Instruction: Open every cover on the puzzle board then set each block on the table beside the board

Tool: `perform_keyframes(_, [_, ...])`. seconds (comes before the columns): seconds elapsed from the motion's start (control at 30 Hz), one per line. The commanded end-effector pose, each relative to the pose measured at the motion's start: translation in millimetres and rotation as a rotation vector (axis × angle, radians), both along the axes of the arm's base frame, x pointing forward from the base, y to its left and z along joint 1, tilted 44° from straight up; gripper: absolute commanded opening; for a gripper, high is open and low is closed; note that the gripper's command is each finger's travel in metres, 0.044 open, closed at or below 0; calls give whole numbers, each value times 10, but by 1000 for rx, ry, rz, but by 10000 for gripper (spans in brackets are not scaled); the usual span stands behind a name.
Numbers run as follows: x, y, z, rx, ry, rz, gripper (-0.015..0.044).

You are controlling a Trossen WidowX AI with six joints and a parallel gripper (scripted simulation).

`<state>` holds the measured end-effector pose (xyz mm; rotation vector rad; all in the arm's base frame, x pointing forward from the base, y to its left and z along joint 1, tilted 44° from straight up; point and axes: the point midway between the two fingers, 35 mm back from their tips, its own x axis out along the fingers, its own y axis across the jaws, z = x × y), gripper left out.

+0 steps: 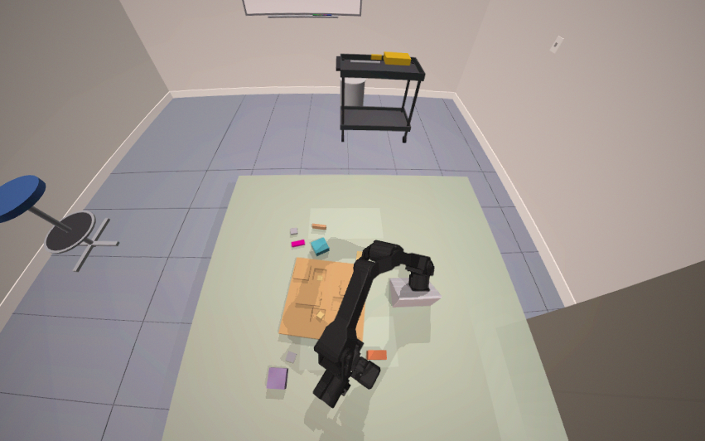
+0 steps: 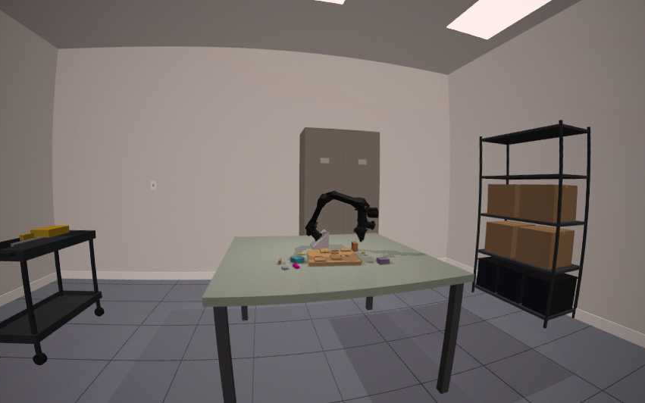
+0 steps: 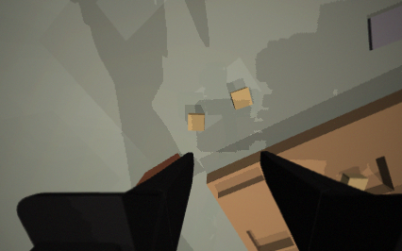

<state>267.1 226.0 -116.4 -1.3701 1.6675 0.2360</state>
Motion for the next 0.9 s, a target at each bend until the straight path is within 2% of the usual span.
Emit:
perform_keyframes(0.0, [137, -88, 135, 4, 18, 21, 151])
perform_keyframes(0.2, [341, -254, 350, 8, 55, 65, 0])
perform_keyframes(0.87, [791, -939, 1003, 21, 167, 170, 0])
